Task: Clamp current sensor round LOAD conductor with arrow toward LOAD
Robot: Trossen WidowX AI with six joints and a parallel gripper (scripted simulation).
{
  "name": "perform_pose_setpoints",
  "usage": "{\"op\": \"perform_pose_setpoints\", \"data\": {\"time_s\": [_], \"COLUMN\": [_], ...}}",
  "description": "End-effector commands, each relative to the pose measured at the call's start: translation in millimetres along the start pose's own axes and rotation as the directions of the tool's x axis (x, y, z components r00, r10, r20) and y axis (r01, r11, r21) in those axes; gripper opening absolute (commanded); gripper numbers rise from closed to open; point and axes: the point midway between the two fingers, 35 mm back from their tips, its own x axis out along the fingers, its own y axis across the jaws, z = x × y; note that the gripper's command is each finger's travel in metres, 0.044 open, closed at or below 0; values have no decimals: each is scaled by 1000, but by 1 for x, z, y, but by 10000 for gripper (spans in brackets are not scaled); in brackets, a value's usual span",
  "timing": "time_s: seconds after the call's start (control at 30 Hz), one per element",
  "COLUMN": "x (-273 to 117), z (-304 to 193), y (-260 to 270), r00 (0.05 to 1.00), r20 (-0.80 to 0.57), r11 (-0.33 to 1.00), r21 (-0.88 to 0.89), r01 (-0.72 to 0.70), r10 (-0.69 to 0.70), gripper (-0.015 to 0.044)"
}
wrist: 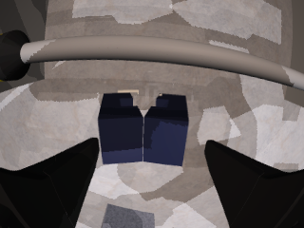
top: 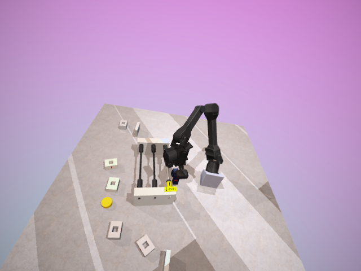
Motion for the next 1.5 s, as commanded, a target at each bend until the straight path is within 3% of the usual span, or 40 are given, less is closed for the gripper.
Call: {"op": "perform_pose_setpoints", "data": {"time_s": [0.0,0.4,0.7,1.23,1.47], "x": [0,0,-31,-114,-118], "z": [0,0,6,0,1], "y": [0,0,2,1,1], "r00": [1000,1000,1000,1000,1000], "r20": [0,0,1,-1,-2], "r11": [1000,1000,1000,1000,999], "r21": [1,1,-2,-5,-37], "r01": [0,0,-4,-1,0], "r10": [0,0,4,1,0], "gripper": [308,228,0,0,0]}}
